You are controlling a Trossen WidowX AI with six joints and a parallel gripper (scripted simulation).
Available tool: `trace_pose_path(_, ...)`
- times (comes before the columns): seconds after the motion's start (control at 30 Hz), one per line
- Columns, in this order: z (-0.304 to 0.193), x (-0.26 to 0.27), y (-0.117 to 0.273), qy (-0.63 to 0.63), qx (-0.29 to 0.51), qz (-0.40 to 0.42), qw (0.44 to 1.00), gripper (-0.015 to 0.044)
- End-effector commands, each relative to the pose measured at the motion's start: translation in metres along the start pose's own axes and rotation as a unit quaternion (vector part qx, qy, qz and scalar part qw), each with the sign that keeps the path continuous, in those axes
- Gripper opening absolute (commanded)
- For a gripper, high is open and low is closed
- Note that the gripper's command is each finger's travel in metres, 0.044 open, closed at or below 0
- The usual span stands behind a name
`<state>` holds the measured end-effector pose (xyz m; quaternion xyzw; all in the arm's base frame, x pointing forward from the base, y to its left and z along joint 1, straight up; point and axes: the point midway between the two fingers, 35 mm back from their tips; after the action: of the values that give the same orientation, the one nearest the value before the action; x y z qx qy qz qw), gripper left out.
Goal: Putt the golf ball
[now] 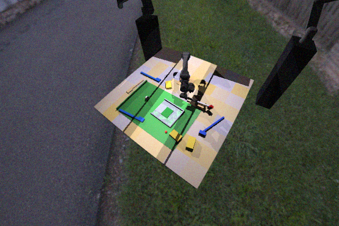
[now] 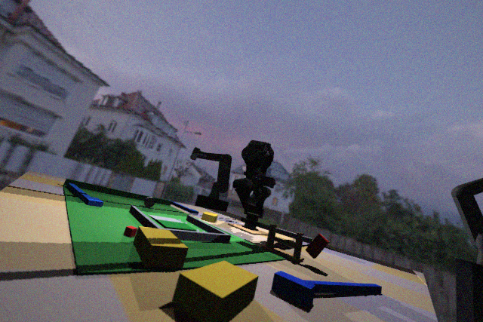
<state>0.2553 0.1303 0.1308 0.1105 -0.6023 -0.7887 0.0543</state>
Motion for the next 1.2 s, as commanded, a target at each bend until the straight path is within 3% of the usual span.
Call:
trace_pose_path(0.0, -0.003, 0.003, -0.013, -0.005, -0.002, 0.005, 1.000, 0.0440)
trace_pose_path(1.17, -0.017, 0.008, -0.065, -0.005, -0.002, 0.005, 1.000, 0.0440)
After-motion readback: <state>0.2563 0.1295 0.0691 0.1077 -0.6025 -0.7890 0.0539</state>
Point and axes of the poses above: the point midway between the two fingers, 35 mm back from their tips, its own y axis back along the fingers, its own x axis across the jaws, z = x × y, and after that the axes turned 15 degrees about y, right-handed
